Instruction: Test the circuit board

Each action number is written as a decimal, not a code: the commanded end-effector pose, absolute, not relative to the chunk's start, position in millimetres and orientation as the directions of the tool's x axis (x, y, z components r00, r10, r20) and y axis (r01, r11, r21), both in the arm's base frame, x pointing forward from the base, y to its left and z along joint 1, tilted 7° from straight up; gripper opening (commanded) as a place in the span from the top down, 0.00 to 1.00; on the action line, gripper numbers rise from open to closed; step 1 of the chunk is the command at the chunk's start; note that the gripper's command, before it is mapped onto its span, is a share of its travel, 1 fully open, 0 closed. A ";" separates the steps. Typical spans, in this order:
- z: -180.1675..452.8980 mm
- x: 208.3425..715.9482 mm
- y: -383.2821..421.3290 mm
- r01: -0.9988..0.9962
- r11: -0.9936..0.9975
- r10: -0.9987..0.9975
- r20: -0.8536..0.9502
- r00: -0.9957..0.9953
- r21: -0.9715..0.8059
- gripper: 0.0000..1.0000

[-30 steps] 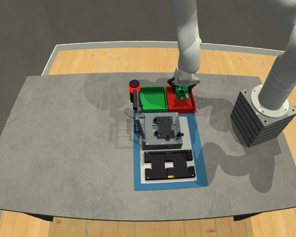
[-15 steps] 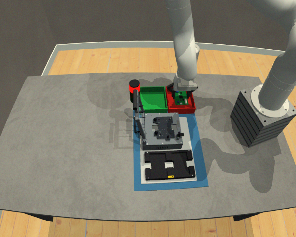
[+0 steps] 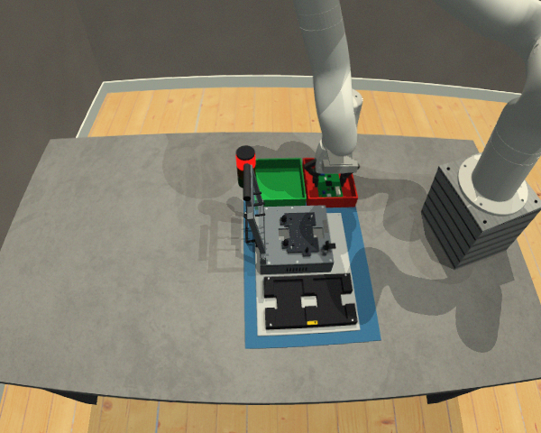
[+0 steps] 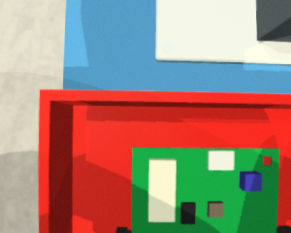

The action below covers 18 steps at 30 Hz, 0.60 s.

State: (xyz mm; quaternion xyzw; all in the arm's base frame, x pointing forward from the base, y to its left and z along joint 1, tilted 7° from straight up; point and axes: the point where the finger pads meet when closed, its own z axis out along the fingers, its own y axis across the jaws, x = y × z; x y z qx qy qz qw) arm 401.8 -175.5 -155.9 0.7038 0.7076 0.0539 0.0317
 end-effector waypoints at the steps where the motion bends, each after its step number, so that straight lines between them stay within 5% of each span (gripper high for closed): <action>1: -158.0 402.7 -175.8 0.993 0.003 1.000 0.030 -0.007 0.122 0.21; 18: -159.4 402.9 -175.8 0.993 0.003 1.000 0.030 -0.007 0.122 0.21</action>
